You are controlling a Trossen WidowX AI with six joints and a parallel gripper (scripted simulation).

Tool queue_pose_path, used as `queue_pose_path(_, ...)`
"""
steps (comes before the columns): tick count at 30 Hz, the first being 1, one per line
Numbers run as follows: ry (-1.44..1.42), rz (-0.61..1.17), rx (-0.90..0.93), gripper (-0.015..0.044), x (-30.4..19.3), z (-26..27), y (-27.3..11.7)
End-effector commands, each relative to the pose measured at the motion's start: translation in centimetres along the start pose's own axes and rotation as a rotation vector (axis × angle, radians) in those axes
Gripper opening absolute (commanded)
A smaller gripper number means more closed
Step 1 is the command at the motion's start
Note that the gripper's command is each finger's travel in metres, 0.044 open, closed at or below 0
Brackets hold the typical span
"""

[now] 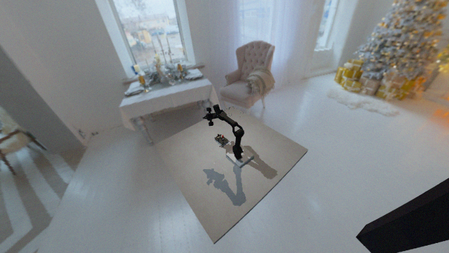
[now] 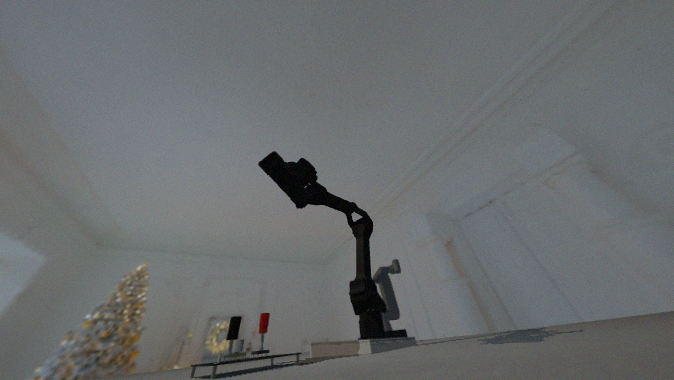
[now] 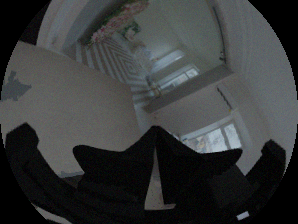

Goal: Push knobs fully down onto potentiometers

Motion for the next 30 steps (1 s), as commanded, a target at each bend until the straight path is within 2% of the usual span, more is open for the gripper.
queue_pose_path(1, 0.141, 0.078, 0.021, 0.0000, -1.7, 0.3, 0.5)
queue_pose_path(30, 0.960, 0.638, 0.052, 0.0000, -10.6, 4.6, 0.3)
Point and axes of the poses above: the point midway between the two fingers, 35 mm back from their tips, its own y axis out along the fingers, its own z axis across the jaws, x = y × z, the point moved 5 cm from there along -y, back along the fingers, and after that the axes turned 4 degrees about y, right-handed, at the moved point
